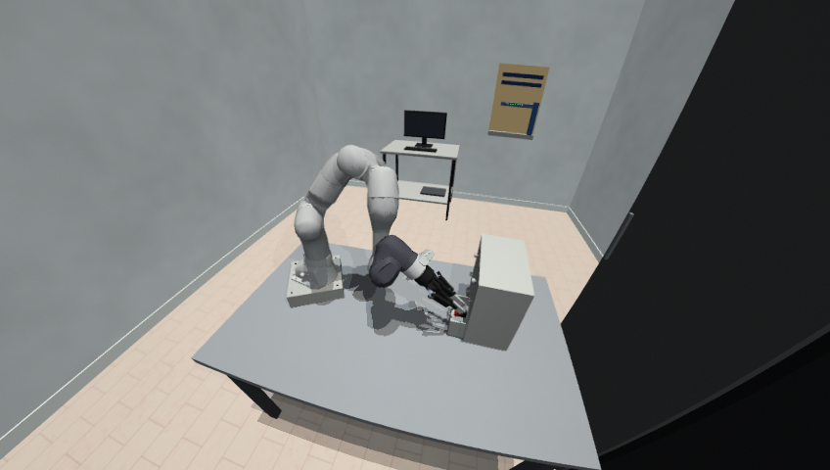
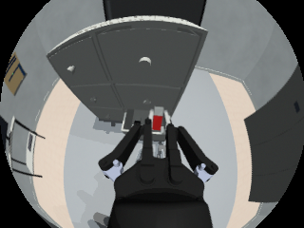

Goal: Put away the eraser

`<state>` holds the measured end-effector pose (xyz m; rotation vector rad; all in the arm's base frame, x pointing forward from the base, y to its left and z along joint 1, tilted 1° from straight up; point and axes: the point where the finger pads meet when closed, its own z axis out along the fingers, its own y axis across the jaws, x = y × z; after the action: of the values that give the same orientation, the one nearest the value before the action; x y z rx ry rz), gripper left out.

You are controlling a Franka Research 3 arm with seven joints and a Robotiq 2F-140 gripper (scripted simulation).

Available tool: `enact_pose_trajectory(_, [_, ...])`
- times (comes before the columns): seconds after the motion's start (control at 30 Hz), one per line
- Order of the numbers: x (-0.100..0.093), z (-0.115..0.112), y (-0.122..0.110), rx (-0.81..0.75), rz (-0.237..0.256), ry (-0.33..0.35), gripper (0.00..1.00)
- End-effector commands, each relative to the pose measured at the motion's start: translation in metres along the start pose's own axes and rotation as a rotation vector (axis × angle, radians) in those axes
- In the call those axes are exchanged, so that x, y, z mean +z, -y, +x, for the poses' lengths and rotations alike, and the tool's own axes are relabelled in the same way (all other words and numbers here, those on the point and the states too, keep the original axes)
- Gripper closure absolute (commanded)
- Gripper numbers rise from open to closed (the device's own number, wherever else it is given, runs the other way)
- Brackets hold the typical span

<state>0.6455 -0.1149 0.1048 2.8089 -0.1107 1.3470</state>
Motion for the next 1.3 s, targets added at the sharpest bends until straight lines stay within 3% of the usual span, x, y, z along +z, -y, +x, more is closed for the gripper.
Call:
enact_pose_trajectory(0.0, [0.0, 0.0, 0.001, 0.003, 0.002, 0.001, 0.81])
enact_pose_trajectory(0.2, [0.0, 0.0, 0.001, 0.003, 0.002, 0.001, 0.77])
enact_pose_trajectory(0.23, [0.0, 0.0, 0.001, 0.003, 0.002, 0.001, 0.0])
enact_pose_trajectory(0.87, [-0.003, -0.002, 0.001, 0.003, 0.002, 0.001, 0.0])
enact_pose_trajectory(1.27, [-0.038, -0.028, 0.001, 0.003, 0.002, 0.001, 0.0])
